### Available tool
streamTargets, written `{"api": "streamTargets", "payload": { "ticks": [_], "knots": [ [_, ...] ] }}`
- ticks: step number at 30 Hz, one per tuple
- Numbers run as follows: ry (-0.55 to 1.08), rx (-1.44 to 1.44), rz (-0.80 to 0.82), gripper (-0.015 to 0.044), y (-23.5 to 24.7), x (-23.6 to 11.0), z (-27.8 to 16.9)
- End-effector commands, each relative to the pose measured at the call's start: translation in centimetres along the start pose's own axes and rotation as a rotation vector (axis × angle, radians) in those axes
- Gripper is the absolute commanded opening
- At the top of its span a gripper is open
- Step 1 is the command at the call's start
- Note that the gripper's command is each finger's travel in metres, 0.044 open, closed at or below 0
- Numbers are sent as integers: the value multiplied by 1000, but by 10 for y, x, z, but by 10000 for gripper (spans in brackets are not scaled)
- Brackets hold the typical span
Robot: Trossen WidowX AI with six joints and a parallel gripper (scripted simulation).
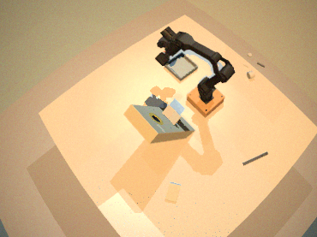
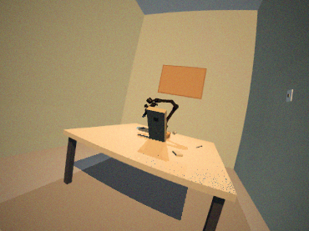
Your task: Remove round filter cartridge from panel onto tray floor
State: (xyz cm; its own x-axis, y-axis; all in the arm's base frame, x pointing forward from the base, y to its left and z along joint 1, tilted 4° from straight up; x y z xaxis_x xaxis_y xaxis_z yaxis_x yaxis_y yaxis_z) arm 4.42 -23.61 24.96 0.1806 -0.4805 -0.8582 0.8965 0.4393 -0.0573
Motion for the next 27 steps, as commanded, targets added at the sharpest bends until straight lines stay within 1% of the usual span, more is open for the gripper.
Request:
{"api": "streamTargets", "payload": {
  "ticks": [1, 11, 20, 24, 27],
  "knots": [
    [8, 60, -37, 0, -14, 13, -10],
    [33, 225, -134, 0, -51, 45, -48],
    [55, 371, -217, 0, -77, 67, -91],
    [57, 382, -223, 0, -78, 70, -95],
    [56, 382, -223, 0, -78, 81, -99]
  ]
}}
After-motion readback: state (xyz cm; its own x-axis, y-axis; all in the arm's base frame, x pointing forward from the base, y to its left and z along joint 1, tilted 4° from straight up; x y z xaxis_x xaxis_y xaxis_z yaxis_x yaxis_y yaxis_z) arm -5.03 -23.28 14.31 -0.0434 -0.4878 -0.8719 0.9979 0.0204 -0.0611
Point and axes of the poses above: the point midway between the two fingers, 35 mm back from their tips, its own x axis out along the fingers, its own y axis across the jaws, z = x × y, the point moved 7 cm from there along -x, back along the fingers, and after that the axes turned 14 degrees about -x, right-handed, at the moved point
